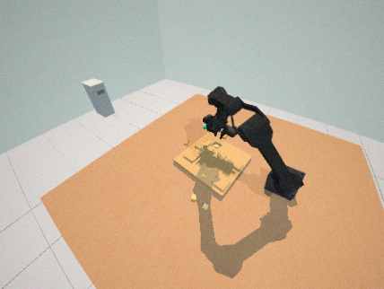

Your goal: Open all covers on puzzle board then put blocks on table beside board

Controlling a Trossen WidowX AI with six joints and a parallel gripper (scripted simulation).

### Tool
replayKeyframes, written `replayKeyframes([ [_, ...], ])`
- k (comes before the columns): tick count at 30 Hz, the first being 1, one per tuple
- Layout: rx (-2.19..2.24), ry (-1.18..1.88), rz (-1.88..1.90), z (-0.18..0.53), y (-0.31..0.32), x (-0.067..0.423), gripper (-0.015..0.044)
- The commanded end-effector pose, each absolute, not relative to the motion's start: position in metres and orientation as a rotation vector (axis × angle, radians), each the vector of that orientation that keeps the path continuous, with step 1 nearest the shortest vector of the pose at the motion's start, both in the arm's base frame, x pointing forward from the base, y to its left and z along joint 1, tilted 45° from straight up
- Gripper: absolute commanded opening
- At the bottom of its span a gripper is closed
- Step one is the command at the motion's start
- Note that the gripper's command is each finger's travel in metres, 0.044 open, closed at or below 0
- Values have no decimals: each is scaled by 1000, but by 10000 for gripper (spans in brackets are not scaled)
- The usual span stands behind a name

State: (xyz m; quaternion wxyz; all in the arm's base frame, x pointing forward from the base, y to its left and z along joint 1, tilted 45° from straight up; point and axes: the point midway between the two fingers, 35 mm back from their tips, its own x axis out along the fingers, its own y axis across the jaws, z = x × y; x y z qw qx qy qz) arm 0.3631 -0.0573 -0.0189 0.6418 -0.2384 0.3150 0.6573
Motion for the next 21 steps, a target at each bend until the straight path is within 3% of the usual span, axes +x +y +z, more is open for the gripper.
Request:
replayKeyframes([
  [1, -606, 665, 1534, -17, -60, 363, 144],
  [21, -605, 664, 1534, -41, -37, 360, 144],
])
